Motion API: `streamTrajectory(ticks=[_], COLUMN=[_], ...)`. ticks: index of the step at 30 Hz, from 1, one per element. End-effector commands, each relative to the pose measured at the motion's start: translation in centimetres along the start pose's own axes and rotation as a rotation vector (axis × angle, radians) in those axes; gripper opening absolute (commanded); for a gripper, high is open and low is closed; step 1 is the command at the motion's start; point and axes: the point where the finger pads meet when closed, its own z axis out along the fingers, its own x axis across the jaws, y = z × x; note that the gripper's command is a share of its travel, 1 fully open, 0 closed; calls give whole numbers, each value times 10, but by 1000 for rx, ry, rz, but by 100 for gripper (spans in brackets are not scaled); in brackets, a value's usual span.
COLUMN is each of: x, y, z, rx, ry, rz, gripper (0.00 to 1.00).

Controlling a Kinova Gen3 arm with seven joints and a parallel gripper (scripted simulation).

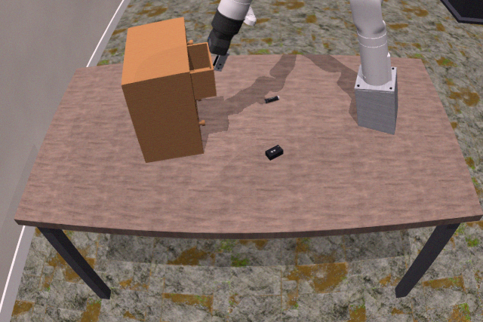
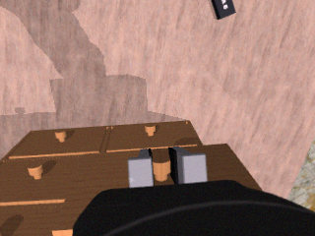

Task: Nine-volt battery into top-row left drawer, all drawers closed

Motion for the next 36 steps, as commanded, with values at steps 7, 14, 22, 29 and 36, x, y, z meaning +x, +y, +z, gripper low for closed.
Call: streamTrajectory(ticks=[7, 14, 22, 29, 36], x=[-1, -1, -1, -1, -1], y=[-5, -7, -7, -7, -7], z=[-3, -4, -4, -4, -4], rx=[-2, -2, -2, -2, -2], ry=[-4, -4, -4, -4, -4], rz=[-1, -1, -1, -1, -1], gripper=[37, 37, 37, 37, 43])
